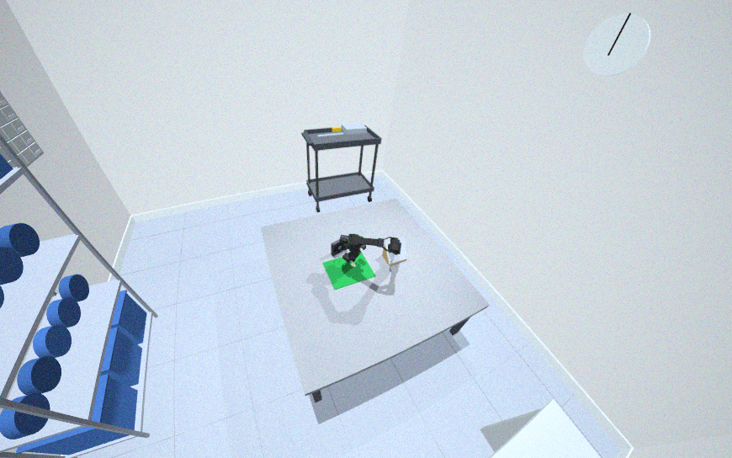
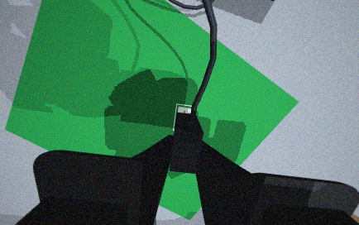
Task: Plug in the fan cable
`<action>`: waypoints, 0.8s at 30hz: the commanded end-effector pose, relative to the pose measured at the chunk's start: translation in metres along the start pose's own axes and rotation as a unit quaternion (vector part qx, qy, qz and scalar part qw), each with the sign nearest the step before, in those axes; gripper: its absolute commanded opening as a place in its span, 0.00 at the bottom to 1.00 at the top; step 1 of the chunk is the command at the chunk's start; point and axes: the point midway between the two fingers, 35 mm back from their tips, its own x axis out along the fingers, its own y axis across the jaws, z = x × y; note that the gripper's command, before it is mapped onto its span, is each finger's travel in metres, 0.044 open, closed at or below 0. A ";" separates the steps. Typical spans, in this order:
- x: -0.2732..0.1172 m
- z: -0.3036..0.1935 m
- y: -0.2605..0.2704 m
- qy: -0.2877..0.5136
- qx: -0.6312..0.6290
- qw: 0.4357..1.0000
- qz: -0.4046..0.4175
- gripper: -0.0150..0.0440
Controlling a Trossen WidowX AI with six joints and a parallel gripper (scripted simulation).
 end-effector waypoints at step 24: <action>0.020 -0.006 -0.002 -0.001 0.007 1.000 -0.001 0.25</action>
